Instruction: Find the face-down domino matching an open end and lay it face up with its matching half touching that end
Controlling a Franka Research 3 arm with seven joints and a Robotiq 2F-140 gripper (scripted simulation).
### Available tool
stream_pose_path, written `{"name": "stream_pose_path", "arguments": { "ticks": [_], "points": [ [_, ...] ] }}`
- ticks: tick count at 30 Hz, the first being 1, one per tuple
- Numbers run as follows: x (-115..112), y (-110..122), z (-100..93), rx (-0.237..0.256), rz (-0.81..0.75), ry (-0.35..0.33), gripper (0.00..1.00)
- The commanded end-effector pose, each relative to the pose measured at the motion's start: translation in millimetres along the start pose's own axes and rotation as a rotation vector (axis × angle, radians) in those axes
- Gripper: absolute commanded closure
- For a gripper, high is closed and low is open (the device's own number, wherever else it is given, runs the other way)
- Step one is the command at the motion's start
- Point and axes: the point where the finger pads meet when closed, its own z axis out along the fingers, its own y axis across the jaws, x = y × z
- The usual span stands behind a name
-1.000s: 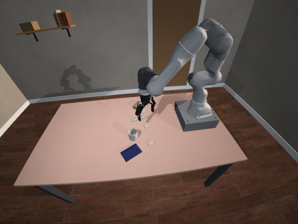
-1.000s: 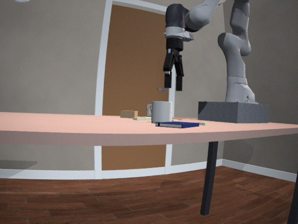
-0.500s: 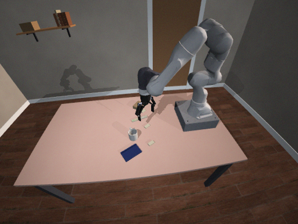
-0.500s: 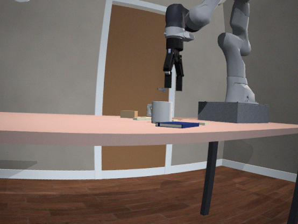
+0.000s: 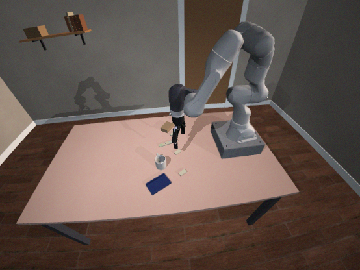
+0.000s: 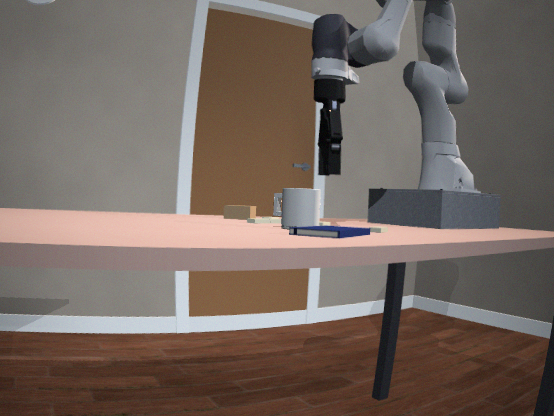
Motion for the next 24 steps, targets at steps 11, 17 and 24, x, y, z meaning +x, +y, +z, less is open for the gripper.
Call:
{"name": "stream_pose_path", "arguments": {
  "ticks": [11, 17, 24],
  "points": [
    [-5.4, -0.6, 0.3, -0.007, -0.615, -0.025, 0.67],
    [-5.4, -0.6, 0.3, -0.011, -0.784, -0.032, 0.67],
    [-5.4, -0.6, 0.3, -0.021, -1.038, -0.034, 0.67]
  ]
}}
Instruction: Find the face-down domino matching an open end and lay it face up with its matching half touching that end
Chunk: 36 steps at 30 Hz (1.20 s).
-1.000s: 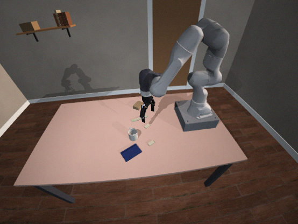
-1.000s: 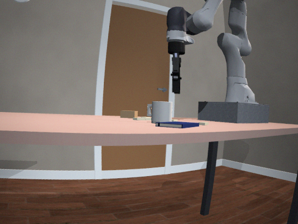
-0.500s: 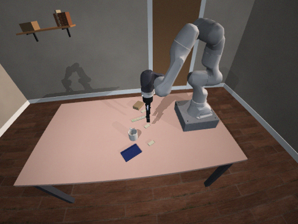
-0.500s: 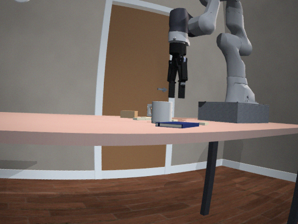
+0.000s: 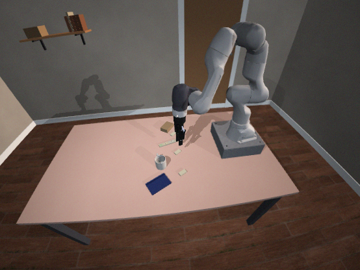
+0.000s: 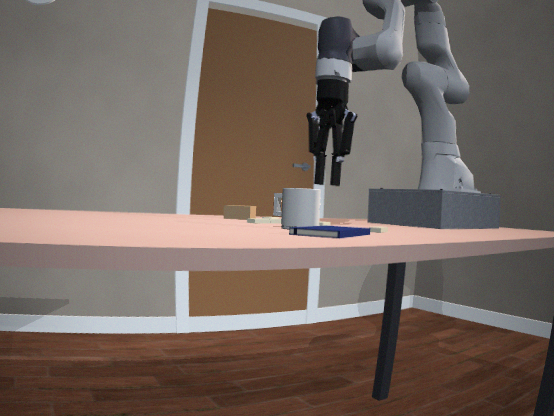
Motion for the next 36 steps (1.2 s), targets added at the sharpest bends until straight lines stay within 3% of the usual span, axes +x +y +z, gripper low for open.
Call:
{"name": "stream_pose_path", "arguments": {
  "ticks": [1, 36],
  "points": [
    [-1.9, -3.1, 0.1, -0.036, -0.277, 0.014, 0.67],
    [-2.0, -2.8, 10.9, -0.038, -0.292, 0.014, 0.67]
  ]
}}
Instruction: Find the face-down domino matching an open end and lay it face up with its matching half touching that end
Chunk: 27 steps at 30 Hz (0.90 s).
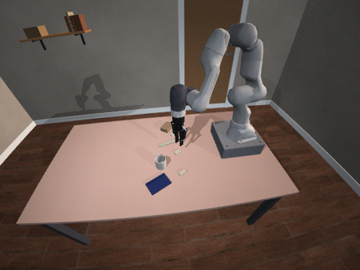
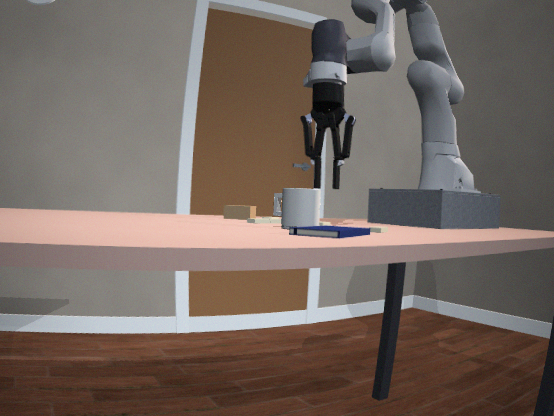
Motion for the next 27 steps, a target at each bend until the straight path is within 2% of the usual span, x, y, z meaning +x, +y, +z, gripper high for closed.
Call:
{"name": "stream_pose_path", "arguments": {
  "ticks": [1, 9, 23, 27],
  "points": [
    [-2.1, -1.5, 4.0, 0.004, 0.008, 0.000, 0.67],
    [-2.3, -1.6, 15.5, 0.004, 0.008, 0.000, 0.67],
    [-2.9, -2.3, 50.2, 0.004, 0.008, 0.001, 0.67],
    [-3.0, -2.4, 54.3, 0.004, 0.008, 0.000, 0.67]
  ]
}}
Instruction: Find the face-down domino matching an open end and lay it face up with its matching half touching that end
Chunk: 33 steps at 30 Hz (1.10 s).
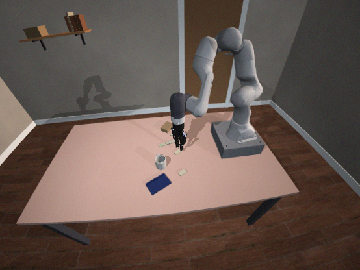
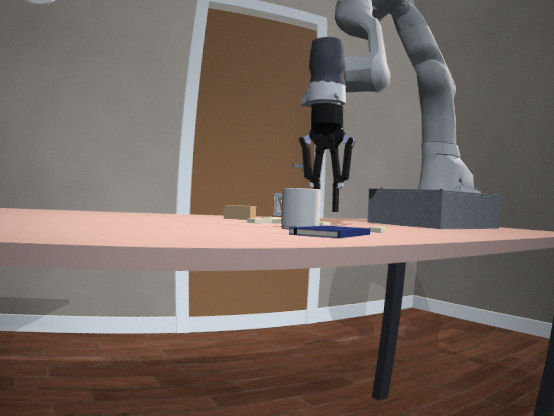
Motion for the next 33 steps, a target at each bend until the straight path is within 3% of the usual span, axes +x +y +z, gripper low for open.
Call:
{"name": "stream_pose_path", "arguments": {
  "ticks": [1, 10, 33],
  "points": [
    [-4.3, -2.3, 4.5, 0.015, 0.049, -0.007, 0.67],
    [-4.5, -2.6, 14.0, 0.015, 0.049, -0.007, 0.67],
    [-4.6, -2.6, 14.7, 0.015, 0.049, -0.007, 0.67]
  ]
}}
